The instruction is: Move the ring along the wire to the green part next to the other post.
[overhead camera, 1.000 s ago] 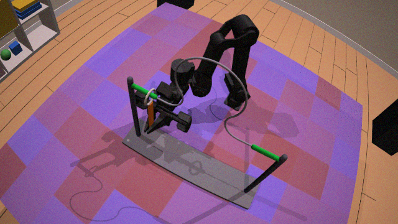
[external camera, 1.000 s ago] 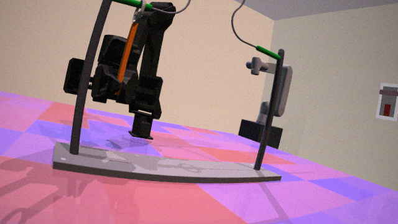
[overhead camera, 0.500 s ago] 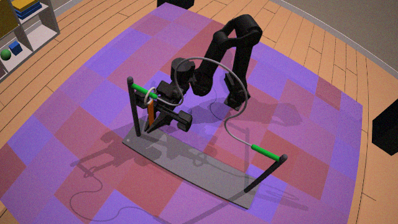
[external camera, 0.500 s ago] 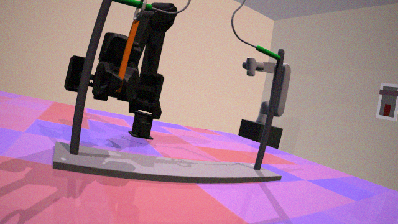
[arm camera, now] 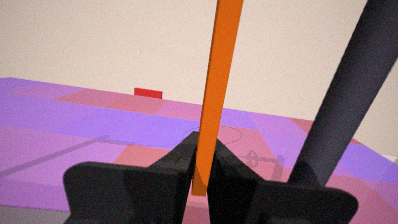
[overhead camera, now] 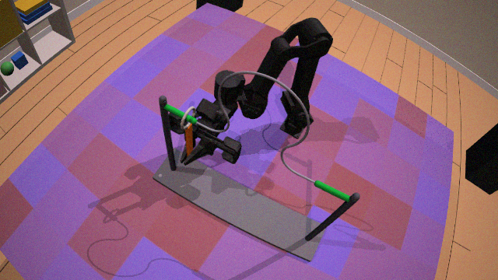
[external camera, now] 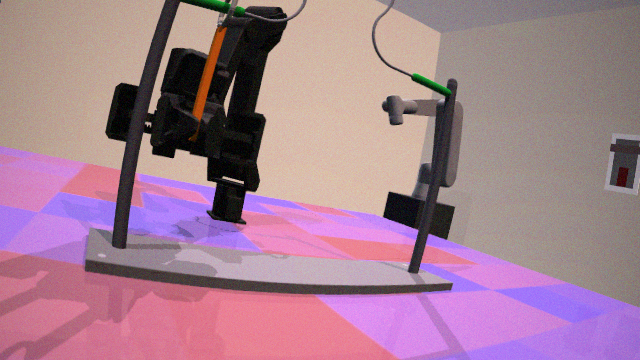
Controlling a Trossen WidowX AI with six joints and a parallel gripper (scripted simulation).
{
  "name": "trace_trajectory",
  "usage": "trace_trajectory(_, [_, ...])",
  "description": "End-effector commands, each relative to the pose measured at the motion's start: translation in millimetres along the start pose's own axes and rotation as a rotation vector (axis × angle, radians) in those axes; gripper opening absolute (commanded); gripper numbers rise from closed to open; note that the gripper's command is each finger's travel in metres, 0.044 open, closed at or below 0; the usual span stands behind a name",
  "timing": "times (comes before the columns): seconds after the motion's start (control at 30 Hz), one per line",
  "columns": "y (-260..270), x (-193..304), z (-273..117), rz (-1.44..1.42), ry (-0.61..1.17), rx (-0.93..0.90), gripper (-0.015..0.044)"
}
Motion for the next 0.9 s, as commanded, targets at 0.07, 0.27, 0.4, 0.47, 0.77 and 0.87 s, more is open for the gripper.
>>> trace_trajectory(0.07, [0,0,0,0.005,0.000,0.003,-0.0150])
trace_trajectory(0.27, [6,-1,0,0.006,0.000,0.004,-0.0150])
trace_trajectory(0.4, [10,-1,0,0.006,0.000,0.003,-0.0150])
trace_trajectory(0.47, [12,-1,0,0.007,0.001,0.003,-0.0150])
trace_trajectory(0.77, [22,-2,0,0.011,0.001,0.004,-0.0150])
trace_trajectory(0.87, [25,-3,0,0.014,0.001,0.004,-0.0150])
Point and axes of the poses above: the point midway between the two fingers, 35 mm back from their tips, its own z axis out along the fingers, its own y axis across the jaws, x = y × z, the point moved 7 cm from there along -z, back along the fingers, and after that the axes turned 5 degrees about -z, right-handed, at the moved point
